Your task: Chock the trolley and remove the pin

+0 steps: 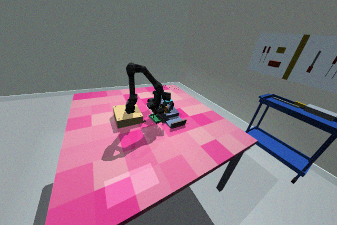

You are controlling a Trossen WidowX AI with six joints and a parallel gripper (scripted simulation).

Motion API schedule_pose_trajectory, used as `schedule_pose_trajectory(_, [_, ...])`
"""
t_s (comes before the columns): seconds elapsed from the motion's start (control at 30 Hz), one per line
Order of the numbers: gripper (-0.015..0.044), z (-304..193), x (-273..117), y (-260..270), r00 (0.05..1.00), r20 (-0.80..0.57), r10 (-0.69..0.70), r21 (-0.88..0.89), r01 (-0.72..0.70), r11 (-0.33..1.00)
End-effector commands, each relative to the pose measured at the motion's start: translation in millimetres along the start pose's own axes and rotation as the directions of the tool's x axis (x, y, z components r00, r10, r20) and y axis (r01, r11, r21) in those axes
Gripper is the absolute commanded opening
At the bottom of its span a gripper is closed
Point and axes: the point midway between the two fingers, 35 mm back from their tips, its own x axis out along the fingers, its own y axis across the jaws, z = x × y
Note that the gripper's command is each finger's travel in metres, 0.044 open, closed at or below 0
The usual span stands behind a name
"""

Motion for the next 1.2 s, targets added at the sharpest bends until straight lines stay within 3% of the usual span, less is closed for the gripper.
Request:
schedule_pose_trajectory(0.0, [0.0190,-0.8,0.4,2.9,1.000,-0.007,-0.002,-0.003,0.002,1.000])
schedule_pose_trajectory(1.17, [0.0190,1.4,8.0,20.4,1.000,-0.006,0.000,-0.003,0.000,1.000])
